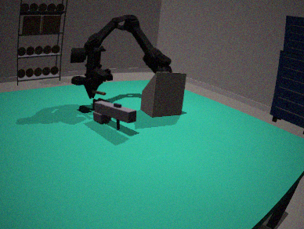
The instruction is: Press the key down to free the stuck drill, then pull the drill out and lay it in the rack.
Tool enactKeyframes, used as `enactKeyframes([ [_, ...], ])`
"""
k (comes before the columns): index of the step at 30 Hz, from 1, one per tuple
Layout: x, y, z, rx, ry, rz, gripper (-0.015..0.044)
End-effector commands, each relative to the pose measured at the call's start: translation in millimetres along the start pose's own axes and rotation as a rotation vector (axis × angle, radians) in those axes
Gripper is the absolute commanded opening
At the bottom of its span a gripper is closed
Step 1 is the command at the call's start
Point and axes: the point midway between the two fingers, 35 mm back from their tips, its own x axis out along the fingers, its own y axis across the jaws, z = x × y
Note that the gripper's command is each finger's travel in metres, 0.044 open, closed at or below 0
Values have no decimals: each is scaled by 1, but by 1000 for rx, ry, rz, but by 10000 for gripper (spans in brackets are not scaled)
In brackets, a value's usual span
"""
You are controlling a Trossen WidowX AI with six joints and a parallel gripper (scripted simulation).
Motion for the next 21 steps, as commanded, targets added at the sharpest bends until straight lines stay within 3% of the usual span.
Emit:
enactKeyframes([
  [1, -3, 6, -4, 4, 4, -8, 0],
  [21, -9, 28, -14, 4, 4, -8, 0],
])
